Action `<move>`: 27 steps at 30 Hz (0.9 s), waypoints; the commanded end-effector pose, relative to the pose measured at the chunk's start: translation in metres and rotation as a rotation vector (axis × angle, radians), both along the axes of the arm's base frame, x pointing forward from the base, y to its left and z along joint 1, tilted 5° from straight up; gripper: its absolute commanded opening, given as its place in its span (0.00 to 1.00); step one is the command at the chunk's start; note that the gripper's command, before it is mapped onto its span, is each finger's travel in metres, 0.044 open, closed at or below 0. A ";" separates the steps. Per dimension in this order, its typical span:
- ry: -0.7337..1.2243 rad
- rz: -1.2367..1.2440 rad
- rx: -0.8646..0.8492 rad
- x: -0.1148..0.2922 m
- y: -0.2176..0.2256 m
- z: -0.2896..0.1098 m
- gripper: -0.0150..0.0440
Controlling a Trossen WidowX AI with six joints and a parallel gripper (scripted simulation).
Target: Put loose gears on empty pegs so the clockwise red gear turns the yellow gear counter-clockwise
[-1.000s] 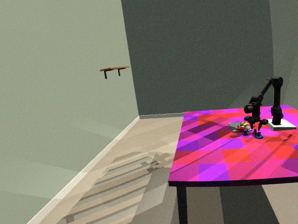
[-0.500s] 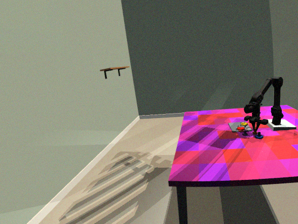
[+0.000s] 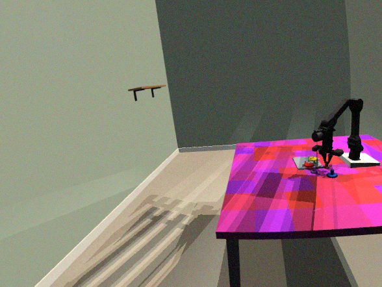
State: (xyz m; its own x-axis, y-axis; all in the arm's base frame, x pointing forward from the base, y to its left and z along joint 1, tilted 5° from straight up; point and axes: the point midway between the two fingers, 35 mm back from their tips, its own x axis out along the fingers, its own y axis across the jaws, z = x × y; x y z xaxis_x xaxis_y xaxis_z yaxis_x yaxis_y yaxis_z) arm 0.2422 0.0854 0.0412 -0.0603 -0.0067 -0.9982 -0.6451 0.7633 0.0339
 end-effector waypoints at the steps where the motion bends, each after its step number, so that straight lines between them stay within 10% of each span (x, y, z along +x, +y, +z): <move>1: -0.008 0.006 0.001 0.004 0.001 0.009 0.25; 27: -0.010 0.006 0.001 0.011 0.002 0.065 0.25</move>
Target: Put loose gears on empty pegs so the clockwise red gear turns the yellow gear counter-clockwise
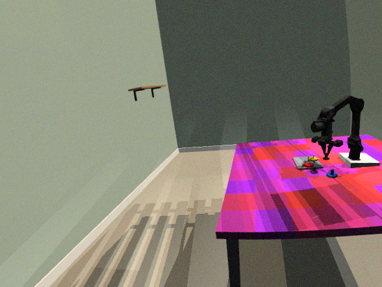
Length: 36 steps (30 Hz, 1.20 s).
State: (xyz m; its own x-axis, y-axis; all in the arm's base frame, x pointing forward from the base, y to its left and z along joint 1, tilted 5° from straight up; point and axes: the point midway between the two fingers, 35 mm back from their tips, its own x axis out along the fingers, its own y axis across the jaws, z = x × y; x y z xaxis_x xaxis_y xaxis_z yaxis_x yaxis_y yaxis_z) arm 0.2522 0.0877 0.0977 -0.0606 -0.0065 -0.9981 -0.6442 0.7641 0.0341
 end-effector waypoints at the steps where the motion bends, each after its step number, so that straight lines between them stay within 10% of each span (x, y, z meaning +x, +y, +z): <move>1: -0.010 0.007 0.001 0.002 0.000 0.010 0.25; 36: -0.002 -0.005 0.004 0.006 -0.010 0.058 0.25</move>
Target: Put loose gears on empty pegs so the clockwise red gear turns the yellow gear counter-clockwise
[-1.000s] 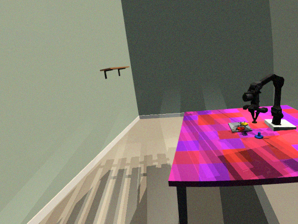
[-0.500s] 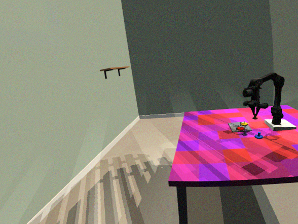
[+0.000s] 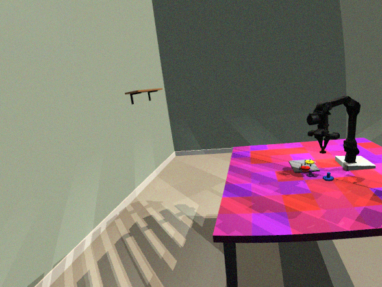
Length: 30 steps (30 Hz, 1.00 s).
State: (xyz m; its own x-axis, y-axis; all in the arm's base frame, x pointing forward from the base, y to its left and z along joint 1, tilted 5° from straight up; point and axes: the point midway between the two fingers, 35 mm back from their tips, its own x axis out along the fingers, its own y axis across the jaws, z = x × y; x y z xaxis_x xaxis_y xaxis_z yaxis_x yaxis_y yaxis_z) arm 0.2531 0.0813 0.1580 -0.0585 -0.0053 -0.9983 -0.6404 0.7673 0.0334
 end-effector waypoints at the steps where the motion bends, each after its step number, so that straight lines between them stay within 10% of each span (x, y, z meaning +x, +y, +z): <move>1: -0.001 0.000 0.003 0.007 -0.005 -0.004 0.25; 30: -0.008 0.004 -0.003 0.055 -0.063 -0.041 0.25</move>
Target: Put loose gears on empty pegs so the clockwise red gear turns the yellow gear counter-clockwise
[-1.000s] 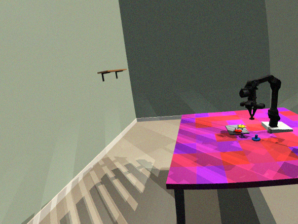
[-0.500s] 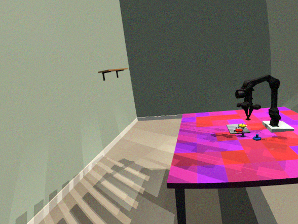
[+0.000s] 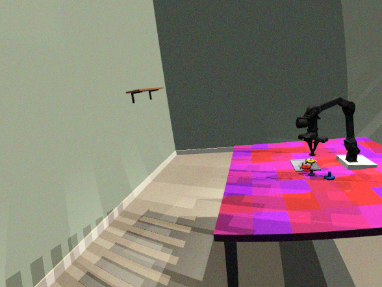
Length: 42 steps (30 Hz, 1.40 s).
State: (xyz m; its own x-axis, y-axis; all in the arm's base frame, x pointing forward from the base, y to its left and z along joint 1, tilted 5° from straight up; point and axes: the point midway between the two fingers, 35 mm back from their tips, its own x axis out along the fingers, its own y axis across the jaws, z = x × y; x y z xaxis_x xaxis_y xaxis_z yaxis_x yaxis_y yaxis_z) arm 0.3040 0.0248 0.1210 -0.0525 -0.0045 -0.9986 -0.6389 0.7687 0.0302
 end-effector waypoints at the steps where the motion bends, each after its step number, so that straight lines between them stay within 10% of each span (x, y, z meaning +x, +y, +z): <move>1: -0.002 0.006 -0.004 0.006 -0.009 -0.005 0.25; 42: -0.003 0.010 -0.012 0.033 -0.086 -0.046 0.25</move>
State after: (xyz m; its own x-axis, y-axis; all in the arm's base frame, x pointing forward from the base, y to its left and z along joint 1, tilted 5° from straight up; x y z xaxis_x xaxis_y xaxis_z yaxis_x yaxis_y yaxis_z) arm 0.3376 -0.0603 0.0747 -0.0489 -0.0142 -0.9987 -0.6415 0.7668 0.0205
